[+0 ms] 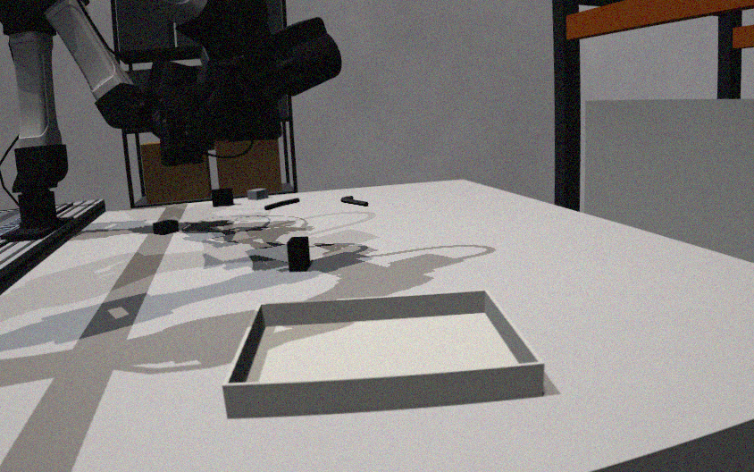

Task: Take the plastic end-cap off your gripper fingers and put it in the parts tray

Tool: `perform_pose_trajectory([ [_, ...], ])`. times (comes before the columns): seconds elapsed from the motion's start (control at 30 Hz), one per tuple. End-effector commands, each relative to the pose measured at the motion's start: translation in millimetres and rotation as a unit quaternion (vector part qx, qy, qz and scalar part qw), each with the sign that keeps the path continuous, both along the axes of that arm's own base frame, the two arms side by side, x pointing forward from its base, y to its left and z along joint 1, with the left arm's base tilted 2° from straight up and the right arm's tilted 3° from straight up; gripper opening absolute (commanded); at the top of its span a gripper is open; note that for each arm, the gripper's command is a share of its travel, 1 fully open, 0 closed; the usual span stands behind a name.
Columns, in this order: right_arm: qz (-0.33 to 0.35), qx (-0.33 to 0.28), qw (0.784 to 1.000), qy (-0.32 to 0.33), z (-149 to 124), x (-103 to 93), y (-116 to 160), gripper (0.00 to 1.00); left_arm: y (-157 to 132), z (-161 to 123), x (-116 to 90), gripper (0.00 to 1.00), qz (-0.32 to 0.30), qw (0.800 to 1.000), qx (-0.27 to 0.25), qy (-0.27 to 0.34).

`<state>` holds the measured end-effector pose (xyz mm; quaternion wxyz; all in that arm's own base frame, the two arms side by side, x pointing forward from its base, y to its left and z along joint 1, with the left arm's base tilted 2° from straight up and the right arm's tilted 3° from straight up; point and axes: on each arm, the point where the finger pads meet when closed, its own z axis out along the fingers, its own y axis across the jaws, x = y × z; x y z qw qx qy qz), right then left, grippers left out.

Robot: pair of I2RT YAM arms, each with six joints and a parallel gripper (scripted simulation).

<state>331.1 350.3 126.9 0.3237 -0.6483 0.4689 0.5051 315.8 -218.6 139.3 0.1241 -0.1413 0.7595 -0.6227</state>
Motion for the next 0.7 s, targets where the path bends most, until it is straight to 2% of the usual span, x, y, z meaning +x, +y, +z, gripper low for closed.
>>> perform_pose_trajectory([
  [0.0, 0.007, 0.007, 1.000, -0.014, 13.8, -1.9, 5.2, 1.00, -5.6, 24.4, 3.3, 0.00, -0.006, 1.000, -0.012, -0.027],
  [0.23, 0.007, 0.007, 1.000, -0.014, 14.0, -1.9, 5.2, 1.00, -5.6, 25.2, 3.5, 0.00, -0.006, 0.999, -0.012, -0.029],
  [0.33, 0.006, 0.007, 1.000, -0.013, 2.1, 1.6, 7.6, 0.66, -5.6, 25.2, 3.5, 0.00, -0.006, 0.999, -0.012, -0.029],
  [0.37, 0.006, 0.006, 1.000, -0.013, -2.6, 2.5, 8.8, 0.58, -5.6, 25.2, 3.5, 0.00, -0.006, 0.999, -0.012, -0.029],
  [0.53, 0.008, -0.002, 1.000, -0.002, -12.3, -0.4, 12.1, 0.58, -5.6, 25.2, 3.5, 0.00, -0.006, 0.999, -0.012, -0.029],
  [0.67, 0.007, 0.004, 1.000, -0.013, -3.3, -6.7, 22.1, 0.58, -5.6, 25.2, 3.5, 0.00, -0.006, 0.999, -0.012, -0.029],
])
